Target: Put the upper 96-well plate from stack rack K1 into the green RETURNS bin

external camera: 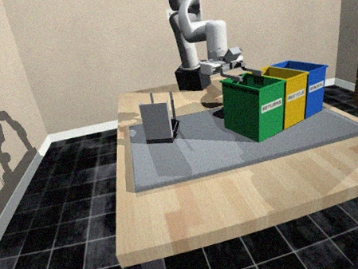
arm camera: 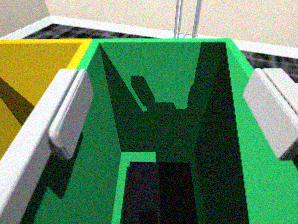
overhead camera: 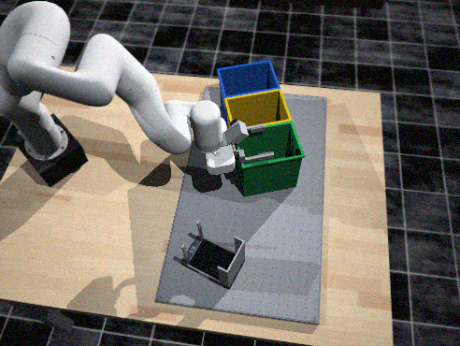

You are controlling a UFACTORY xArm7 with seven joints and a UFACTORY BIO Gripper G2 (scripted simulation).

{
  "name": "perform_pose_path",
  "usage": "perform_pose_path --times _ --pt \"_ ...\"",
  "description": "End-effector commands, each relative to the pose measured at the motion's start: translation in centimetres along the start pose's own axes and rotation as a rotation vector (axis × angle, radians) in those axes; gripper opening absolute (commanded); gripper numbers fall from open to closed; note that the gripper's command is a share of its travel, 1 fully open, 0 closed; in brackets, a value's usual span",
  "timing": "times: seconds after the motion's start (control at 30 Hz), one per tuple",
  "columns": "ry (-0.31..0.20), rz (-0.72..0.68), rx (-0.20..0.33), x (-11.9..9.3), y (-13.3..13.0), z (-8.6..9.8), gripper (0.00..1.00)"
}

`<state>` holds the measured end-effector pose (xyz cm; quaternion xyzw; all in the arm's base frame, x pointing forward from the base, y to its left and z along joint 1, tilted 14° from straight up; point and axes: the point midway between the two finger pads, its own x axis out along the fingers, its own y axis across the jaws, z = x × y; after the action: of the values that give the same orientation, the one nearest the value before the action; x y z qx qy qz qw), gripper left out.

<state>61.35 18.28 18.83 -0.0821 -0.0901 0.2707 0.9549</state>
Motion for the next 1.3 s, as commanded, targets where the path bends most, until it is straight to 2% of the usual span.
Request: perform_pose_path --times 0.0,0.3,0.6,0.9,0.97,1.03,1.27 --pt "-0.003 0.001 0.000 0.1 0.0 0.8 0.18" --pt "-0.003 0.001 0.000 0.1 0.0 2.3 0.18" --pt "-0.003 0.001 0.000 0.1 0.0 2.3 0.18" --pt "-0.003 -0.299 0.000 -3.9 0.4 4.4 0.18" --pt "-0.003 -0.299 0.000 -3.9 0.4 4.4 0.18" --pt "-0.003 -0.345 0.000 -4.8 0.5 4.8 0.18" --pt "-0.003 -0.345 0.000 -7.9 0.8 6.5 0.18"
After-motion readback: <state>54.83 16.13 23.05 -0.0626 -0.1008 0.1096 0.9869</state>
